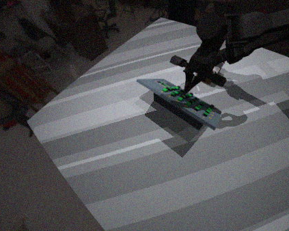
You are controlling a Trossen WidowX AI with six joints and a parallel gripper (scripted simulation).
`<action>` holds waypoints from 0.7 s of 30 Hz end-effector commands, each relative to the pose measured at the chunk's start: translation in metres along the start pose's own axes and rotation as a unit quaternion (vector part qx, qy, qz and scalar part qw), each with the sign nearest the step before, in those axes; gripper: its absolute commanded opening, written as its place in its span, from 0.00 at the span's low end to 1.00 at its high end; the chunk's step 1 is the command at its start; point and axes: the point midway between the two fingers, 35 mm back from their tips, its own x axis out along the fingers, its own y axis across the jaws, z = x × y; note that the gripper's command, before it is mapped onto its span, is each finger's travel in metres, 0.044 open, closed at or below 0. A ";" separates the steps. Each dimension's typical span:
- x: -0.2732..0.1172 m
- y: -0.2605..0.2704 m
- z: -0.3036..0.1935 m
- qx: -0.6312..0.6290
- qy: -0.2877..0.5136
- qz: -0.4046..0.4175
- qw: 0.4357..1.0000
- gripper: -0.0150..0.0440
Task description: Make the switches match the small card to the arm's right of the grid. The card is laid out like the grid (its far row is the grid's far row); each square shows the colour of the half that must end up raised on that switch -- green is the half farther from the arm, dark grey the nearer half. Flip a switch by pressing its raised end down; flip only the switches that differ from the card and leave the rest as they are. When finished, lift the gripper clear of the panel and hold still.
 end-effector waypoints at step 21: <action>0.013 -0.001 -0.003 0.004 0.002 -0.002 1.000 0.25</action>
